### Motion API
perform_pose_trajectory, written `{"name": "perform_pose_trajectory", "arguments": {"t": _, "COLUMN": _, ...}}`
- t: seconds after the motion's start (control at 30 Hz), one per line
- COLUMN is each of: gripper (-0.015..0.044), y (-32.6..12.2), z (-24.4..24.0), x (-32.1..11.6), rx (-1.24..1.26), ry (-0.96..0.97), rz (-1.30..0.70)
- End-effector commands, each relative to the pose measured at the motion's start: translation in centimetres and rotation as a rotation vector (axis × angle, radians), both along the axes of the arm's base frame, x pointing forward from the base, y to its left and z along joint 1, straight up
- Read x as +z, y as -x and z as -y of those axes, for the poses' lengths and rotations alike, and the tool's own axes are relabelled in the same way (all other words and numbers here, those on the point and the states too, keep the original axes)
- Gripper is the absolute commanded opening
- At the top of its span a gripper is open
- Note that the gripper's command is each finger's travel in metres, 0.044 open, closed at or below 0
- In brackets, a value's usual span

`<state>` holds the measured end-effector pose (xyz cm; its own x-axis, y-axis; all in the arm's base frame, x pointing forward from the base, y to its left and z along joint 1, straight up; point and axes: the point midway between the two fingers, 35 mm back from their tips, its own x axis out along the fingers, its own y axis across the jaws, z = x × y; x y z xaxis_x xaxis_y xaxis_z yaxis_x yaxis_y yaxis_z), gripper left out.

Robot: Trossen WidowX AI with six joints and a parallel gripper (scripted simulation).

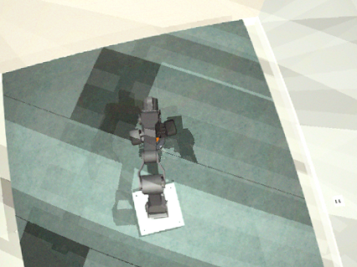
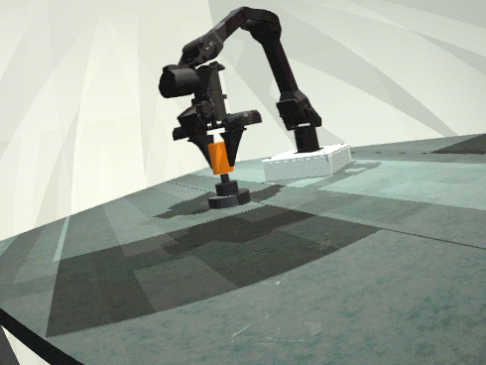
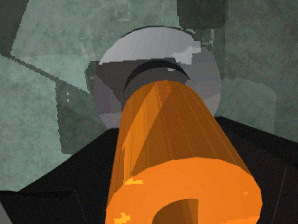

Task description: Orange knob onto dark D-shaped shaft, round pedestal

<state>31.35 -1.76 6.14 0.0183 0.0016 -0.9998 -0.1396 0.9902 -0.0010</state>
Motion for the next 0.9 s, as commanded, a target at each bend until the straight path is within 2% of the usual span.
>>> {"name": "perform_pose_trajectory", "arguments": {"t": 0.0, "gripper": 0.0, "y": 0.09, "z": 0.1, "x": -0.2, "rx": 0.077, "ry": 0.003, "rz": 0.0}}
{"name": "perform_pose_trajectory", "arguments": {"t": 0.87, "gripper": 0.0, "y": 0.1, "z": -0.05, "x": -0.04, "rx": 0.077, "ry": 0.003, "rz": 0.0}}
